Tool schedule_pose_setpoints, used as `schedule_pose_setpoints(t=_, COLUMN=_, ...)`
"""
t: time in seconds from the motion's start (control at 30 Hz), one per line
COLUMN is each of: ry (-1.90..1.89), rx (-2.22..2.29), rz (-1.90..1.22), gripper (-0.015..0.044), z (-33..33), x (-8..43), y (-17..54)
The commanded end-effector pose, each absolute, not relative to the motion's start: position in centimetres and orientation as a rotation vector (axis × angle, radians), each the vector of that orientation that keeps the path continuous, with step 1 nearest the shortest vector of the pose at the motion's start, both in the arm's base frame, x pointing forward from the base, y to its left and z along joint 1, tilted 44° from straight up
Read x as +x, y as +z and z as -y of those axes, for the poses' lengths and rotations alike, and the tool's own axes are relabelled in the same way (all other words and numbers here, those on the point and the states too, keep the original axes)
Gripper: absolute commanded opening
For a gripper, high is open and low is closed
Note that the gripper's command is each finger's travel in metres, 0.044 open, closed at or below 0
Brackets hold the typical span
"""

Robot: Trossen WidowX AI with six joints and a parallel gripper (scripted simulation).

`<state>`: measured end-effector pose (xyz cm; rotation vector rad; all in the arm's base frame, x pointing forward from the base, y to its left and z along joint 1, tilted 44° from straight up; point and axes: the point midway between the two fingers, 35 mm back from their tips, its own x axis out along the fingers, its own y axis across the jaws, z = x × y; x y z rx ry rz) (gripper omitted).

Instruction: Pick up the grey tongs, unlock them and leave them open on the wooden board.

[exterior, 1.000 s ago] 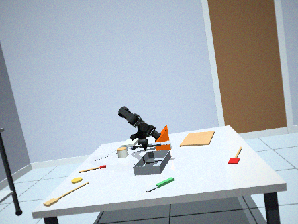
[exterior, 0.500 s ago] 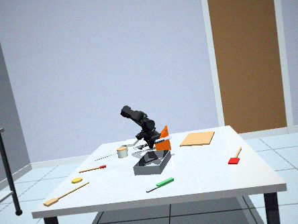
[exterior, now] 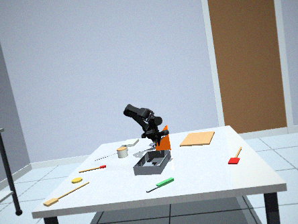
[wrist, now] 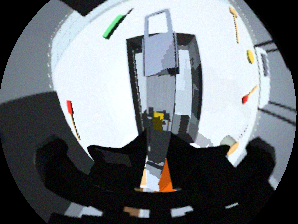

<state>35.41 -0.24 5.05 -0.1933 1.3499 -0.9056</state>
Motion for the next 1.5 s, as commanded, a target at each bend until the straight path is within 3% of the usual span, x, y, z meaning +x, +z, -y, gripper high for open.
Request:
schedule_pose_setpoints(t=0.0, ry=-0.769, rx=-0.327, rz=-1.432, gripper=-0.0150, z=-1.3, x=35.6, y=4.4)
schedule_pose_setpoints(t=0.77, ry=-0.011, rx=-1.036, rz=-1.722, gripper=-0.0150, z=-7.2, x=35.5, y=1.0)
schedule_pose_setpoints(t=1.47, ry=0.804, rx=-1.639, rz=-1.749, gripper=-0.0150, z=-12.5, x=34.1, y=-2.3)
